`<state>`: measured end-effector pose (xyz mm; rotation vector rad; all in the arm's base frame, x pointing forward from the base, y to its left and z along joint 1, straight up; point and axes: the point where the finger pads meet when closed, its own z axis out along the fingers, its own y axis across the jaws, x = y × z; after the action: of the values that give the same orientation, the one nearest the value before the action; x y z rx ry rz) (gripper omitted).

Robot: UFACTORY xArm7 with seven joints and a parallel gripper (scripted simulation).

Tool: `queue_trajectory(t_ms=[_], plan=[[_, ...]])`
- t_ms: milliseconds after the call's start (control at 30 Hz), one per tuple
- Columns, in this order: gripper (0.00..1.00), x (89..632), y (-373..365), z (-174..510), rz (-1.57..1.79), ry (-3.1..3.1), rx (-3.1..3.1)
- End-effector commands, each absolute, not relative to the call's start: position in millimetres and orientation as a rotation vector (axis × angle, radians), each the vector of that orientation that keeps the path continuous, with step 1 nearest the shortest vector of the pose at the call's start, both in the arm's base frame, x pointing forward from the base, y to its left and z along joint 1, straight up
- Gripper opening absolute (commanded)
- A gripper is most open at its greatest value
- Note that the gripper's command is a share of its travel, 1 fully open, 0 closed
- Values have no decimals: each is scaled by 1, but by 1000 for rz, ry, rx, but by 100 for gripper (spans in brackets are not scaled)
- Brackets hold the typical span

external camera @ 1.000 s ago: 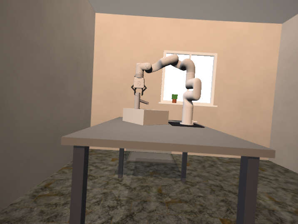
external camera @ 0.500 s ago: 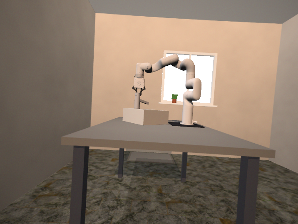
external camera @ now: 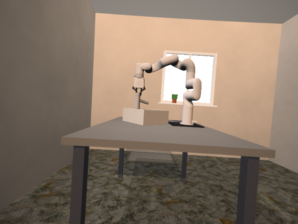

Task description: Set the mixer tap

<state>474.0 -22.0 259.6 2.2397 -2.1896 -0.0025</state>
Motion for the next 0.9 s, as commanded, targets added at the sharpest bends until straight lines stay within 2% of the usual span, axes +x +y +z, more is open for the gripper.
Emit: queue_trajectory(t_ms=[0, 867], plan=[[0, 475, -22, 261, 2, -2192, 2242], [0, 475, -18, 275, 2, -2192, 2242]])
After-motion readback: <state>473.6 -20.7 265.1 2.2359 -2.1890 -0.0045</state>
